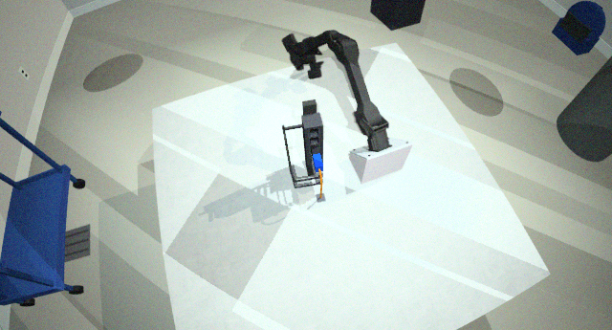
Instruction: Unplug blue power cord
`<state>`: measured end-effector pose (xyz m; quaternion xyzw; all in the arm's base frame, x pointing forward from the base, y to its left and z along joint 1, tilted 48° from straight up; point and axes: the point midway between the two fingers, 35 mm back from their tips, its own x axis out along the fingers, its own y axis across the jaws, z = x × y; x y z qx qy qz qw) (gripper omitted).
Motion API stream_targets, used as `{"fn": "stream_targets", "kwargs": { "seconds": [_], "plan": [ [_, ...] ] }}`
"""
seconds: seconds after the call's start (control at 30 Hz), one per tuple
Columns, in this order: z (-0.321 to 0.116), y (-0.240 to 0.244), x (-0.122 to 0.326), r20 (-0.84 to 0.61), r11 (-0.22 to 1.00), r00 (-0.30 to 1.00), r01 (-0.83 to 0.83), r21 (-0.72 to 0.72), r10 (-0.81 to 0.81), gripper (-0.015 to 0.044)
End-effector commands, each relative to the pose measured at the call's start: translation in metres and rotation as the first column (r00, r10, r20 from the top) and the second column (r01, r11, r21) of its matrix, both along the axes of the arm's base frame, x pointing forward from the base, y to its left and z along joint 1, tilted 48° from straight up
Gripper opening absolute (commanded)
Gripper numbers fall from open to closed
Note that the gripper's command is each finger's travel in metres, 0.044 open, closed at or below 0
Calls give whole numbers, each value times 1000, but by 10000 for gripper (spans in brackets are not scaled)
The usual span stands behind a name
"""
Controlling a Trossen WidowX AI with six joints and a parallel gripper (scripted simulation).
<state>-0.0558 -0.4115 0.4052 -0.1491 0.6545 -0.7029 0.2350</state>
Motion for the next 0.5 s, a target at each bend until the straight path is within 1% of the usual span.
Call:
{"fn": "stream_targets", "kwargs": {
  "seconds": [0.0,0.23,0.47],
  "plan": [
    [-31,-15,55,24,987,988,-152,61,150,160],
    [-82,-12,167,87,893,906,-424,153,415,160],
    [-134,26,271,165,726,766,-642,246,621,160]
  ]
}}
